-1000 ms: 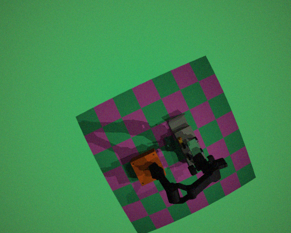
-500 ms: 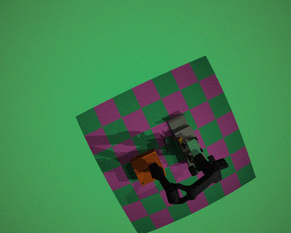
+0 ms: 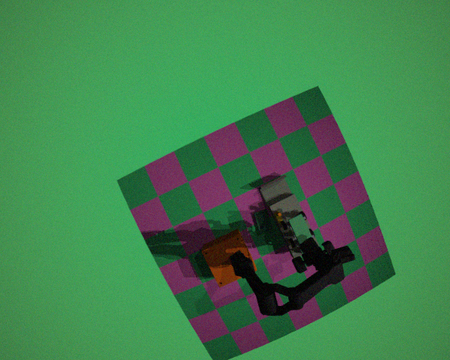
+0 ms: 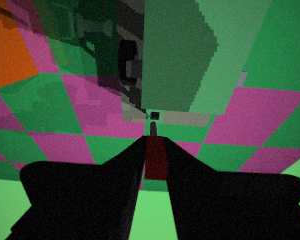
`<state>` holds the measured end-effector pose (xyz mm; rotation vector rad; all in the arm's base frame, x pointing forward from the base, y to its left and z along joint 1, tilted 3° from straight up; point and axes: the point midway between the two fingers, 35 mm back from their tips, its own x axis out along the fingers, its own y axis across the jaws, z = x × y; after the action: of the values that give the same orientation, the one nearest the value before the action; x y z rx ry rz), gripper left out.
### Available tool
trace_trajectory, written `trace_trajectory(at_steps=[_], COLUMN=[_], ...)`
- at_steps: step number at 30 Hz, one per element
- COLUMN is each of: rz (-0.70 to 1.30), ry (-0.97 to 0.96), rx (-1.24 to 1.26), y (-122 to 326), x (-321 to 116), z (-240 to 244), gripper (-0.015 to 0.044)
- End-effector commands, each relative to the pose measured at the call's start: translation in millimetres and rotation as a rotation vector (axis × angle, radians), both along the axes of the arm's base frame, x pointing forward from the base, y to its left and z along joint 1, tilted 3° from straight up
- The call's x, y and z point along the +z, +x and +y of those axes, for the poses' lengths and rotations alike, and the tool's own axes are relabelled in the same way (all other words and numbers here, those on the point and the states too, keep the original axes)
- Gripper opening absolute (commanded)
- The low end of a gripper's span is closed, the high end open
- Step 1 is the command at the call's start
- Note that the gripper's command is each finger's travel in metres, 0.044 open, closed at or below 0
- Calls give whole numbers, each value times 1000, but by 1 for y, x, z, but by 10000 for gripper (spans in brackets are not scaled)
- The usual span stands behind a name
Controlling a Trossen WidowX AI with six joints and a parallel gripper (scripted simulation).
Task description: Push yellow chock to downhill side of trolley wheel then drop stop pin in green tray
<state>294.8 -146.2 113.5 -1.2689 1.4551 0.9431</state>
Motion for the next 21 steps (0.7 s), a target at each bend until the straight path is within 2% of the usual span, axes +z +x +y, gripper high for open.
trace_trajectory(at_steps=[1, 21], rz=[-5, -4], ry=[-7, -9], rx=[-1, -1], y=[-1, -10], x=[2, 4], z=[-9, -28], gripper=[0, 0])
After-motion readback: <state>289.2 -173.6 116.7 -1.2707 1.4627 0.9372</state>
